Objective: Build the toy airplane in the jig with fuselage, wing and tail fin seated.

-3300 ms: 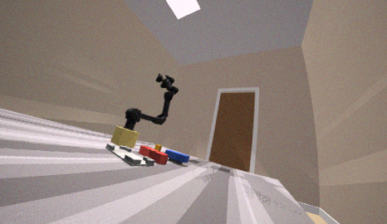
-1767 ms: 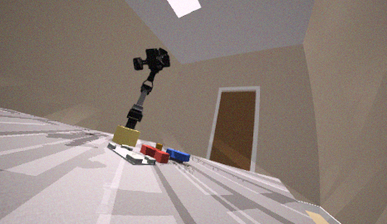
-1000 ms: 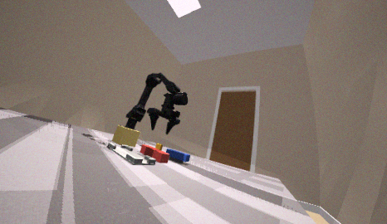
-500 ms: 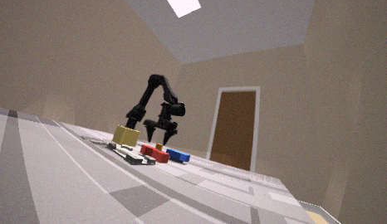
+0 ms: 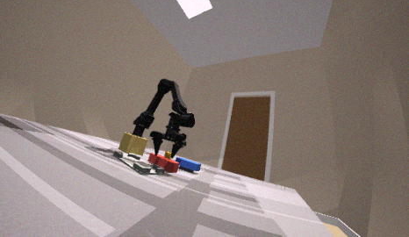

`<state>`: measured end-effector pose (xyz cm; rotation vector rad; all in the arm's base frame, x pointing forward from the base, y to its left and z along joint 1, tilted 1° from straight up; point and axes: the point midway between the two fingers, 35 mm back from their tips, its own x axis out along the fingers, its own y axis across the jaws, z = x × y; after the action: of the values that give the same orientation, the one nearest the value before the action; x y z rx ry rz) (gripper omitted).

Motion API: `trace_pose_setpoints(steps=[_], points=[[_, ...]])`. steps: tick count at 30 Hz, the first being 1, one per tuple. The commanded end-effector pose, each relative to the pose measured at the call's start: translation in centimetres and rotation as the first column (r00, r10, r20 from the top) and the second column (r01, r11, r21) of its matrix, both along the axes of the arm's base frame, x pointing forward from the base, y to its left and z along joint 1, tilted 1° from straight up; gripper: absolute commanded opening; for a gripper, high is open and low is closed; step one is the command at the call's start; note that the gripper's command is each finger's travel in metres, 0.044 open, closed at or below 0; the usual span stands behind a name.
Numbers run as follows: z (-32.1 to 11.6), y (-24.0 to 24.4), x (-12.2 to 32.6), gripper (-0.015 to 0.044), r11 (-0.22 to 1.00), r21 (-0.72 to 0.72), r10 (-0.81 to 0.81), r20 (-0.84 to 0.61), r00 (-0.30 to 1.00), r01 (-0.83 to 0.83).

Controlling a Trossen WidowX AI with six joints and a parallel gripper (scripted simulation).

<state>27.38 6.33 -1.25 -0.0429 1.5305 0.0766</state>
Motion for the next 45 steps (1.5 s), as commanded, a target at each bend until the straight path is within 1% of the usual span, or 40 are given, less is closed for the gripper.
trace_pose_setpoints(steps=[1, 21, 30, 37, 43, 45], points=[[-0.8, 0.0, -0.2, 0.044, 1.0, 0.001, 0.004, -0.009, 1.0, -0.004], [-3.8, 0.1, -0.2, 0.044, 1.0, 0.001, 0.004, -0.01, 1.0, -0.004], [-3.8, 0.1, -0.2, 0.0204, 1.0, 0.001, 0.004, -0.01, 1.0, -0.004], [-3.8, 0.1, -0.2, 0.0157, 1.0, 0.001, 0.004, -0.01, 1.0, -0.004], [-2.8, 0.1, 0.0, 0.0, 1.0, 0.001, 0.004, -0.01, 1.0, -0.004], [-2.3, 0.1, 0.1, 0.0, 1.0, 0.001, 0.004, -0.009, 1.0, -0.004]])
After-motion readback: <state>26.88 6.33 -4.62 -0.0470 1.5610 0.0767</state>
